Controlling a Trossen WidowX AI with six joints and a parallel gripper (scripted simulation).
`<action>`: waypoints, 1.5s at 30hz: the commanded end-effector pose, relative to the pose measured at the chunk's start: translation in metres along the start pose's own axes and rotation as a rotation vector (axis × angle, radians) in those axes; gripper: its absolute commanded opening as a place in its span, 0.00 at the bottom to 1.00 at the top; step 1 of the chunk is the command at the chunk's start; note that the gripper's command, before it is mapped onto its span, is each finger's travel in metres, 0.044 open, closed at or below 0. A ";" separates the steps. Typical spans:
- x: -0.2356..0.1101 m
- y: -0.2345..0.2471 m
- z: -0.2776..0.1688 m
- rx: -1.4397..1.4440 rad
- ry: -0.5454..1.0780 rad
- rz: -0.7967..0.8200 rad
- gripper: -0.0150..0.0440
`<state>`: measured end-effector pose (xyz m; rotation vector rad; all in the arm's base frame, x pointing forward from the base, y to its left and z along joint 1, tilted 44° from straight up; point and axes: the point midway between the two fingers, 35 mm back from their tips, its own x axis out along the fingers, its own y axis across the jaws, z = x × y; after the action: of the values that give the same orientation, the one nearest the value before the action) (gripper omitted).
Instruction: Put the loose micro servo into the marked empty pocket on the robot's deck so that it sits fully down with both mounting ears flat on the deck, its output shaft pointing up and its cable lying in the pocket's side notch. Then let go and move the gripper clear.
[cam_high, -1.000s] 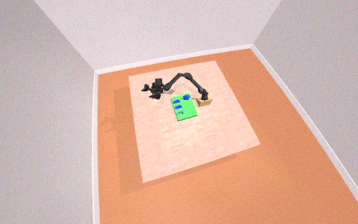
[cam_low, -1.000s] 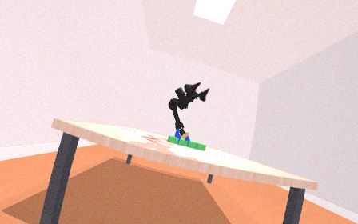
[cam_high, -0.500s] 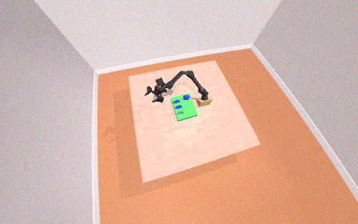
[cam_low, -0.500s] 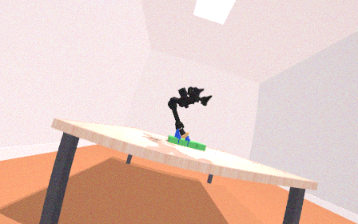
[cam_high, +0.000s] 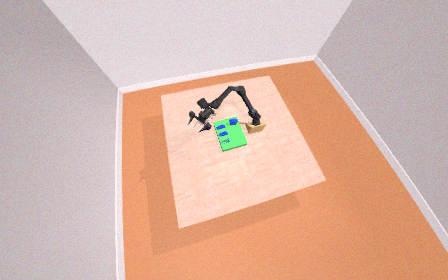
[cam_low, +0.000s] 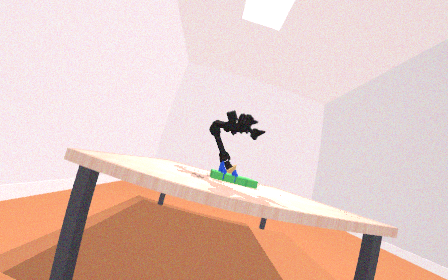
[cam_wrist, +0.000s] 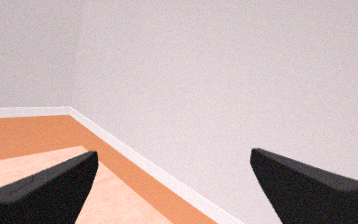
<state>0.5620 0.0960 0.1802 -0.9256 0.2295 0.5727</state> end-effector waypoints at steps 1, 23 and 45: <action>-0.005 0.017 -0.010 -0.049 0.074 0.048 1.00; -0.065 0.098 -0.050 -0.390 0.394 0.379 1.00; -0.159 0.159 -0.087 -0.814 0.598 0.832 1.00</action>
<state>0.3623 0.0481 0.0900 -1.7473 0.9539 1.1197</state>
